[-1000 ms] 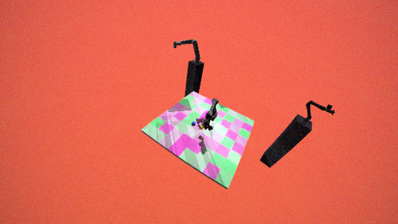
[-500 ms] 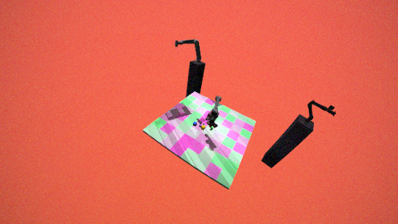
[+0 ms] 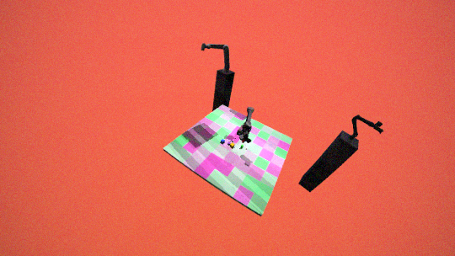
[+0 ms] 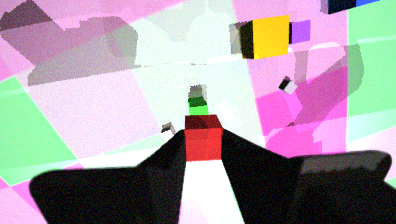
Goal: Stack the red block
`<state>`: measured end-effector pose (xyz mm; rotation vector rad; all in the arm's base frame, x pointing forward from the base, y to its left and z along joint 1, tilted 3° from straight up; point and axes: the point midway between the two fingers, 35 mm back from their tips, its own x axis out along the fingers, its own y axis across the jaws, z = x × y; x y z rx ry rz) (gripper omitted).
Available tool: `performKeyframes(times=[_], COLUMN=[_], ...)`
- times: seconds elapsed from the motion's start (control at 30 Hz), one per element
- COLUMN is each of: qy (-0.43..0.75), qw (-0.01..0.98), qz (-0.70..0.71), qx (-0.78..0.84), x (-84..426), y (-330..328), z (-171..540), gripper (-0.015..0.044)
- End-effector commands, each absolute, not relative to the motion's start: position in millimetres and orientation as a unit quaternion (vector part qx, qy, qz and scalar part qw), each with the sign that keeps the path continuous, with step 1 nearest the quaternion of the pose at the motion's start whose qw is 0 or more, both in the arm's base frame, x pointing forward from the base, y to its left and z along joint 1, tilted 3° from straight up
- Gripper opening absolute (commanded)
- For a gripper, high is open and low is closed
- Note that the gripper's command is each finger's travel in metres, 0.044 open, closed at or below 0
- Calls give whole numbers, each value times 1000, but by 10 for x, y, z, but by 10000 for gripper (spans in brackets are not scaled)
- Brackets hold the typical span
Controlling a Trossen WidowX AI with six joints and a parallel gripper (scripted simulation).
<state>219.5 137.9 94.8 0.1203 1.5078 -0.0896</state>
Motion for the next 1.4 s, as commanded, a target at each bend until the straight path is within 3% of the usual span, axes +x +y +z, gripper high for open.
performKeyframes(times=[0.0, 0.8, 1.37], qy=[683, 683, 683], qw=[727, 727, 727], qz=[-42, -42, -42], qx=[55, 54, 54], x=[2040, 2040, 2040], y=[1342, 1359, 1359], z=[902, 169, 161], gripper=[0, 0, 0])
